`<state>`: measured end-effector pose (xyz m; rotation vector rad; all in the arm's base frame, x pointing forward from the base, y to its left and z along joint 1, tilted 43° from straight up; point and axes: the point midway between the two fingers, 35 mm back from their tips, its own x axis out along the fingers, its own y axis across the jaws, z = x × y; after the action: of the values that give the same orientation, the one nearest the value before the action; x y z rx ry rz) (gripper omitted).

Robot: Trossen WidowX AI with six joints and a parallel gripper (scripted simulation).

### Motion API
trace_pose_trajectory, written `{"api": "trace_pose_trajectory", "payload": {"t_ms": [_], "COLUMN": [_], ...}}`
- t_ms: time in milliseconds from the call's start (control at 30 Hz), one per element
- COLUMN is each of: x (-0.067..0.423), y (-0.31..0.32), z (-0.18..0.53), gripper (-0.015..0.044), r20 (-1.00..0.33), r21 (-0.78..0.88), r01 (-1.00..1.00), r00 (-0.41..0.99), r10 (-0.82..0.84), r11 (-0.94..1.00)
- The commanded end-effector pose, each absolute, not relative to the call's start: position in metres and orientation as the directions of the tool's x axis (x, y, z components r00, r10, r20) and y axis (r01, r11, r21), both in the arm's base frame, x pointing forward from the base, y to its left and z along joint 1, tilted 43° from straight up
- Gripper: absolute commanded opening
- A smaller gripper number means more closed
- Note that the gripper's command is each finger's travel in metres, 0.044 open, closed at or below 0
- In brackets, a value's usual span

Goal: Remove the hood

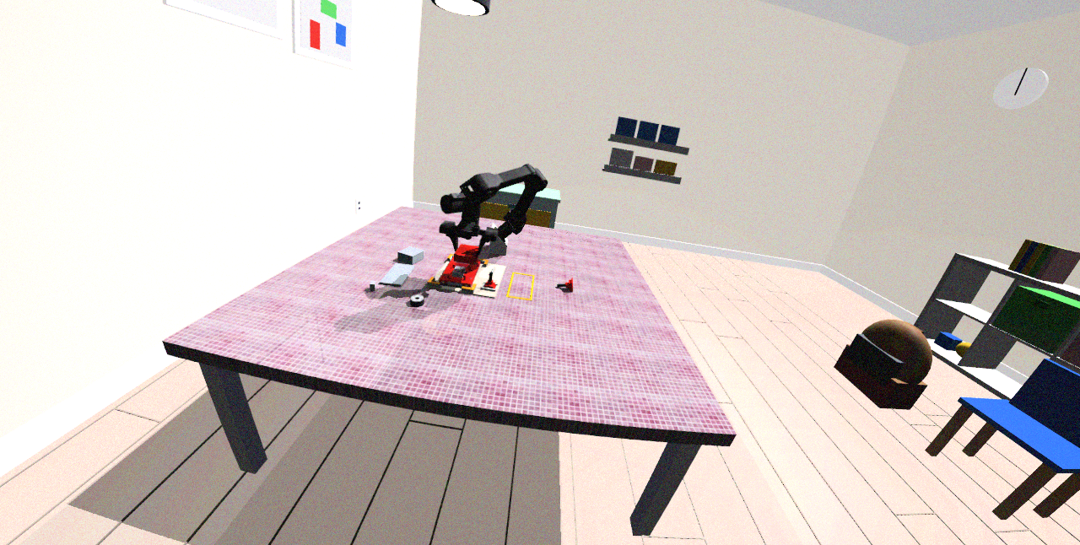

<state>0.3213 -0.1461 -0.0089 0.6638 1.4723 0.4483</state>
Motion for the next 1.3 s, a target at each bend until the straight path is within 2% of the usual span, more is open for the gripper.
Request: {"api": "trace_pose_trajectory", "payload": {"t_ms": [0,500,1000,1267], "x": [0.324,0.331,0.317,0.316], "y": [-0.133,-0.07,-0.003,0.001], "z": [0.007,0.066,0.124,0.124], "gripper": [0.0,0.0,0.0,0.0], "r20": [-0.758,-0.766,-0.742,-0.741], "r21": [0.652,0.642,0.67,0.672], "r01": [0.126,0.128,0.093,0.091], "r00": [0.07,0.07,0.076,0.076], "r10": [0.649,0.639,0.666,0.667], "r11": [0.748,0.756,0.736,0.735]}}
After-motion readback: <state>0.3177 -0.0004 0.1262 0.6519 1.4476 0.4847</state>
